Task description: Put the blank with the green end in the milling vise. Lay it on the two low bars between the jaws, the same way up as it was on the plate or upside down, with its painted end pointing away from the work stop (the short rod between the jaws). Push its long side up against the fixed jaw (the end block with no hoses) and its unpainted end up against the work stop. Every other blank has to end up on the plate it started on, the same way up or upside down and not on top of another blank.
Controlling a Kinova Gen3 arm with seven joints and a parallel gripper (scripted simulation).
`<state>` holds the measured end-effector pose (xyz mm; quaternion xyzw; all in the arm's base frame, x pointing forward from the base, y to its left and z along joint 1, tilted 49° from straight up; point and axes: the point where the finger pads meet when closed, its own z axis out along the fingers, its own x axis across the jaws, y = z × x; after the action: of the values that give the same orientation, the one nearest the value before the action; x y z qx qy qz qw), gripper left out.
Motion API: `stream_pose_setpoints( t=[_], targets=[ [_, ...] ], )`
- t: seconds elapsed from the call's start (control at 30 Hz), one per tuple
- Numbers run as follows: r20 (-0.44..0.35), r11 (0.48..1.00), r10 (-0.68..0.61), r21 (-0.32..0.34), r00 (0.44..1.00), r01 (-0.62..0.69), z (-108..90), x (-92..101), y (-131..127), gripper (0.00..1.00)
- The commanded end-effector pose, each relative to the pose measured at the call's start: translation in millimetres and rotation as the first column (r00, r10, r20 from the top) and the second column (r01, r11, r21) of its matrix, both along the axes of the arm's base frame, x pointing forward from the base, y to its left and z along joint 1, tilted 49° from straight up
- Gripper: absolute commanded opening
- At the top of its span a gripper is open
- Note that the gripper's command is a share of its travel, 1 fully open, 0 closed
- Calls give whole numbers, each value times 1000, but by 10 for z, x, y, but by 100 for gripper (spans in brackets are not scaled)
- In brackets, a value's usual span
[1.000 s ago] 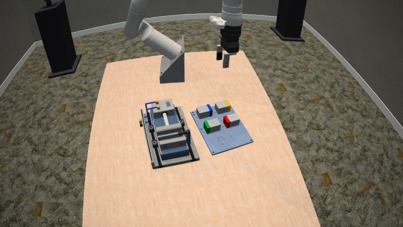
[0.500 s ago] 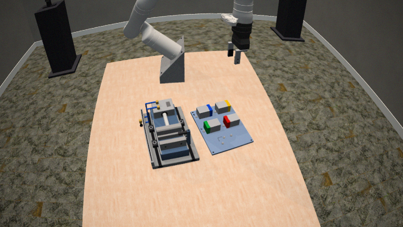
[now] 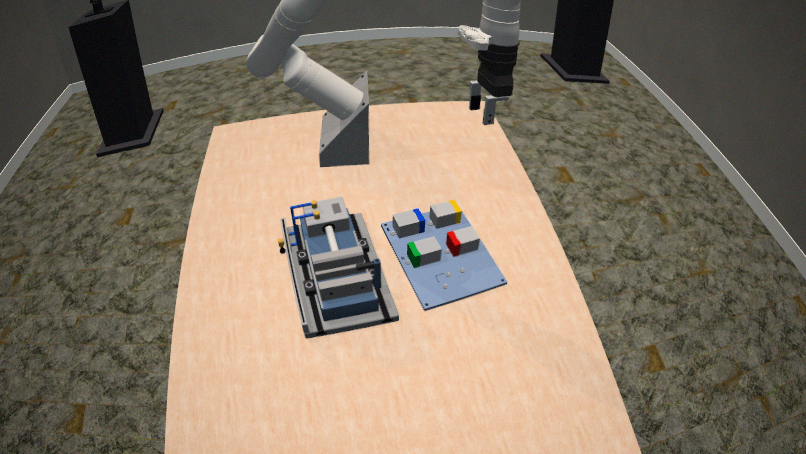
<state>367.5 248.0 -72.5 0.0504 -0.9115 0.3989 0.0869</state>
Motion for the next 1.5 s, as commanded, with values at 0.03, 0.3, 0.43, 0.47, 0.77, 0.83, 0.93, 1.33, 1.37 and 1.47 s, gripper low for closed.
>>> stream_pose_setpoints(
  t=[0.03, 0.3, 0.43, 0.47, 0.77, 0.83, 0.93, 1.33, 1.37, 1.47],
  targets=[
    [-5, 1000, 7, -5, 1000, -7, -101, -48, 54, 100],
    [-2, 1000, 5, -2, 1000, -5, -53, -25, 25, 100],
    [-3, 1000, 6, -3, 1000, -6, -54, -26, 9, 100],
    [-4, 1000, 7, -4, 1000, -7, -54, -26, 5, 100],
    [-5, 1000, 8, -5, 1000, -8, -43, -20, -13, 100],
    [-5, 1000, 8, -5, 1000, -8, -36, -17, -18, 100],
    [-5, 1000, 7, -5, 1000, -8, -26, -13, -25, 100],
    [-5, 1000, 8, -6, 1000, -8, -4, -3, -43, 100],
    [-5, 1000, 8, -6, 1000, -8, -1, -2, -44, 100],
    [-5, 1000, 8, -5, 1000, -8, 5, 1, -47, 100]
  ],
)
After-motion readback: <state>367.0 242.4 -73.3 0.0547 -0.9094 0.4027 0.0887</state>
